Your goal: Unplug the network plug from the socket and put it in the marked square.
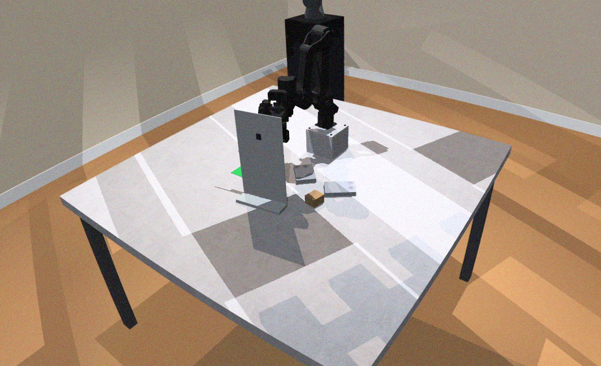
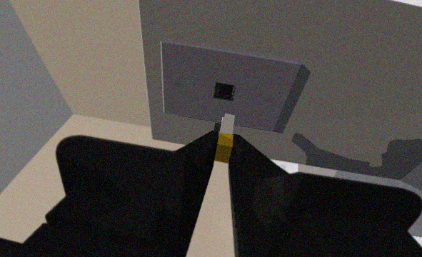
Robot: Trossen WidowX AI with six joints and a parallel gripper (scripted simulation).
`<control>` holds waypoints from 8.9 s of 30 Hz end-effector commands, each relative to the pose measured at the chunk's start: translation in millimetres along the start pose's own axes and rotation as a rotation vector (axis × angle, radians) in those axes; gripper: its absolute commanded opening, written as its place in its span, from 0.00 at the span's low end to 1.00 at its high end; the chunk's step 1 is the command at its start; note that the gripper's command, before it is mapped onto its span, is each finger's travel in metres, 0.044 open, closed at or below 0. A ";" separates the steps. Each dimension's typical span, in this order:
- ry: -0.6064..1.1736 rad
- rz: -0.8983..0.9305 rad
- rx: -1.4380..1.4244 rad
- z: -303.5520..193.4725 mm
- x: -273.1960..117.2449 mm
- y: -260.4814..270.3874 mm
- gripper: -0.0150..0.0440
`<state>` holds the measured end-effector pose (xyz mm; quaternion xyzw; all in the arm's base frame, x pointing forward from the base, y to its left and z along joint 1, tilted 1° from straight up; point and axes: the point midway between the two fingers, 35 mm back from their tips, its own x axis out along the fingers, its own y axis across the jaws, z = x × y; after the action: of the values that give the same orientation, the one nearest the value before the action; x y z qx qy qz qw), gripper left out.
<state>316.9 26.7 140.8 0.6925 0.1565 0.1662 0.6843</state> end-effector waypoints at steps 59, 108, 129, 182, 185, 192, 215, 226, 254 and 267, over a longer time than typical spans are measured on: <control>-0.082 -0.074 0.064 11.0 -19.8 44.9 0.25; -0.746 -0.902 0.387 112.7 -80.9 -132.3 0.25; -0.746 -0.902 0.387 114.0 -79.7 -154.3 0.25; -0.743 -0.902 0.386 112.0 -80.3 -189.9 0.34; -0.743 -0.902 0.386 112.0 -80.3 -189.9 0.48; -0.743 -0.902 0.386 111.8 -80.5 -189.5 0.52; -0.745 -0.903 0.387 105.3 -87.3 -174.1 0.52; -0.745 -0.903 0.387 103.0 -89.7 -167.6 0.52; -0.746 -0.903 0.387 105.3 -87.7 -137.6 0.52; -0.746 -0.903 0.387 104.9 -88.2 -123.0 0.52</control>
<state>285.2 -104.7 11.7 0.6811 0.2115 -0.4267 0.5561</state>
